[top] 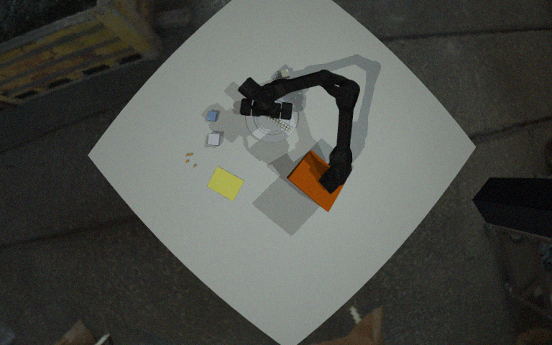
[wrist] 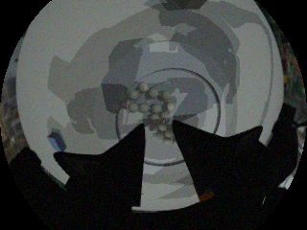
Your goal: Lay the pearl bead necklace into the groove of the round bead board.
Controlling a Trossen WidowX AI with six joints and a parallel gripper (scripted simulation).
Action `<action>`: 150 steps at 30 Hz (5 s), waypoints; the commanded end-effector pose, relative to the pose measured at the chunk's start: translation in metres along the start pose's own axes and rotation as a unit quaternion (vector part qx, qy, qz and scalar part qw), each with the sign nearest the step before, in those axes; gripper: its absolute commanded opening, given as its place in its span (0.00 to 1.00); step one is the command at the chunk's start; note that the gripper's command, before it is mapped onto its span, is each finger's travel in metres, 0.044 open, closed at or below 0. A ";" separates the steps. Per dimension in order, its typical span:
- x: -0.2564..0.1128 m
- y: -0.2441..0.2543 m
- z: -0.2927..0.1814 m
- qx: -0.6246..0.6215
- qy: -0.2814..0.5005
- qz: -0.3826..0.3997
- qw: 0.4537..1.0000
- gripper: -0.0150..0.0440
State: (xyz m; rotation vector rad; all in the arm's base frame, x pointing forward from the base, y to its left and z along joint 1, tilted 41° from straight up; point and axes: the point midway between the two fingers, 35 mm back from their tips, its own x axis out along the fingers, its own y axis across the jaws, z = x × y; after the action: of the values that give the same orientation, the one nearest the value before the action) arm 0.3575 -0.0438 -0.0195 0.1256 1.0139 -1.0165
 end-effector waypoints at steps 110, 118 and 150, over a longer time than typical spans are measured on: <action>-0.038 0.014 0.022 -0.434 -0.001 -0.001 0.901 0.78; -0.031 0.015 0.023 -0.429 -0.003 0.003 0.903 0.78; -0.001 0.013 0.023 -0.430 -0.001 0.000 0.903 0.51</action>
State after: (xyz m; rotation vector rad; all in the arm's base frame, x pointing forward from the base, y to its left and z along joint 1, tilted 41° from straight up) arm 0.3817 -0.0482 -0.0113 -0.6057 1.3767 -0.4900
